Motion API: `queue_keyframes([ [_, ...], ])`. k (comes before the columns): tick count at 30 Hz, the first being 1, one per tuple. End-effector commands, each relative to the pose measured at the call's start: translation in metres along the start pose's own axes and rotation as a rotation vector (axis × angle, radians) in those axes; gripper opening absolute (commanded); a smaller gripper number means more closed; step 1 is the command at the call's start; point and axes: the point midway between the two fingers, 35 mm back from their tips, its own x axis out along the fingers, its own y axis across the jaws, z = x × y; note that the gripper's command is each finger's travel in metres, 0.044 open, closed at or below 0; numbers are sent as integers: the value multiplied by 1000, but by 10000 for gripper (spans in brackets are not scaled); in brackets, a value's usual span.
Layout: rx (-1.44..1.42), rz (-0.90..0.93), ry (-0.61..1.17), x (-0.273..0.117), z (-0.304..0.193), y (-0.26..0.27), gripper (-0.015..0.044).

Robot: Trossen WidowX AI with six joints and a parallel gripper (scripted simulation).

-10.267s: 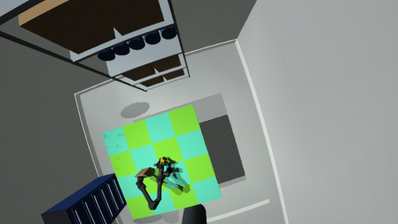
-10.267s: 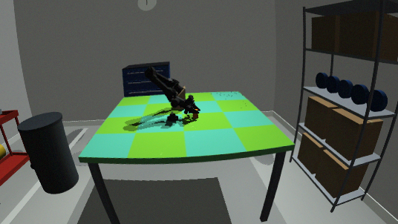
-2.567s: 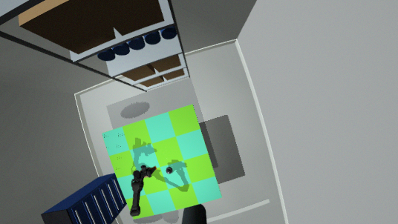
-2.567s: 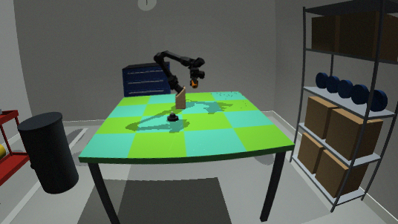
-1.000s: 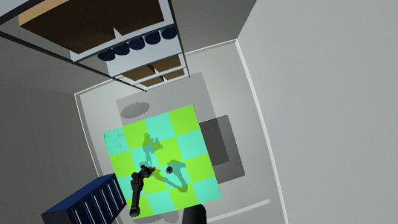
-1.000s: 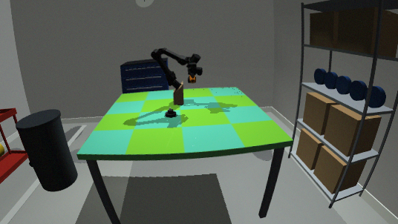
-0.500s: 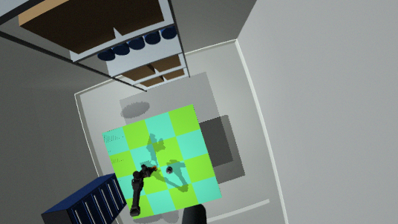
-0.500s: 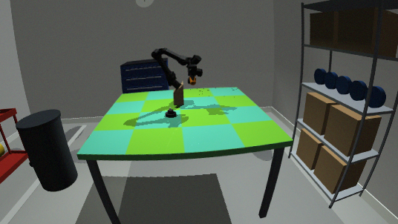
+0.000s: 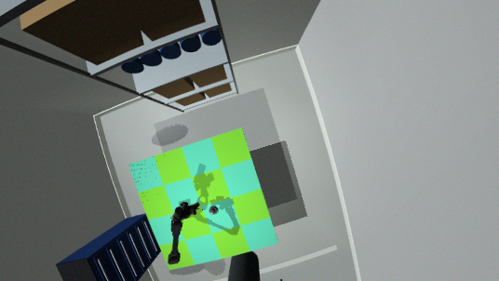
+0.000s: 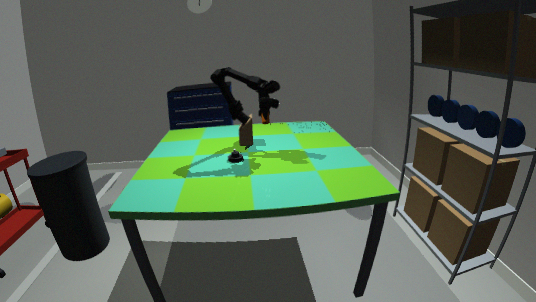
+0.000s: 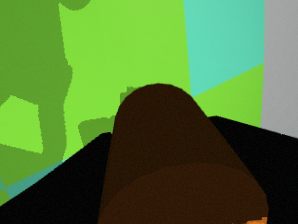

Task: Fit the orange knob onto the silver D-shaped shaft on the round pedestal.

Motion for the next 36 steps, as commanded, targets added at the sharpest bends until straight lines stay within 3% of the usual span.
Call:
queue_keyframes([
  [1,12,87,0,6,0,0,0],
  [22,21,620,4,50,-4,14,0],
  [36,23,628,2,108,1,46,0],
])
